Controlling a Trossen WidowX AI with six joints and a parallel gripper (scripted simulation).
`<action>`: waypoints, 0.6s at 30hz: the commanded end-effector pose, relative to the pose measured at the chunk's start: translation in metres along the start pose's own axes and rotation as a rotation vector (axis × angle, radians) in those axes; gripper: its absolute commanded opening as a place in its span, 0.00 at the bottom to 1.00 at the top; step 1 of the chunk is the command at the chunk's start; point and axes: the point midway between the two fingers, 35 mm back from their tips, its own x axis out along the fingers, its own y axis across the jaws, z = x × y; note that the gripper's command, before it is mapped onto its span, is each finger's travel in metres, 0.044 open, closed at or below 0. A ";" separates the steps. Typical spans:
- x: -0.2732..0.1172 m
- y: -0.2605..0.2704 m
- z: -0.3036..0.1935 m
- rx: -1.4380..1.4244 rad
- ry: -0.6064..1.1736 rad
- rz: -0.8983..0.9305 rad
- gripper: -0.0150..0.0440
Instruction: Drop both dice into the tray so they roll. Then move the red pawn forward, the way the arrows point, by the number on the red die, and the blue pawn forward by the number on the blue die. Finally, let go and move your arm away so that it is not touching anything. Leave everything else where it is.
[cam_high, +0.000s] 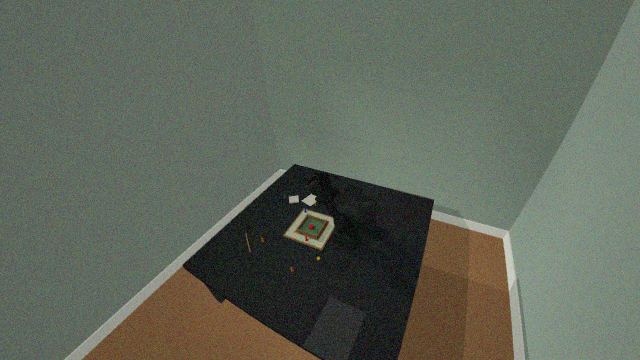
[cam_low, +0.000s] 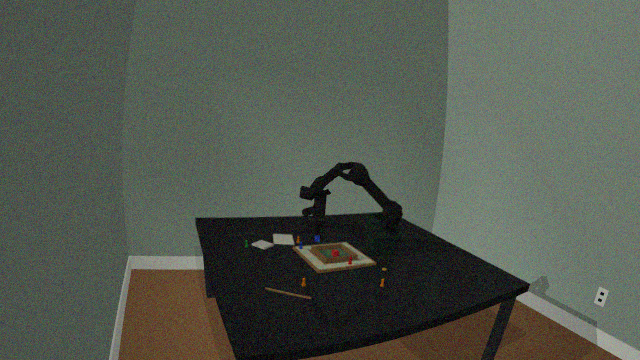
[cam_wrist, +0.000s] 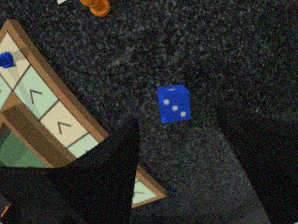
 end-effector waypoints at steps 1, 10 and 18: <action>0.007 0.000 -0.002 0.009 0.006 0.007 0.72; 0.021 0.000 -0.002 0.009 0.006 0.008 0.72; 0.034 0.000 -0.002 0.009 0.006 0.009 0.72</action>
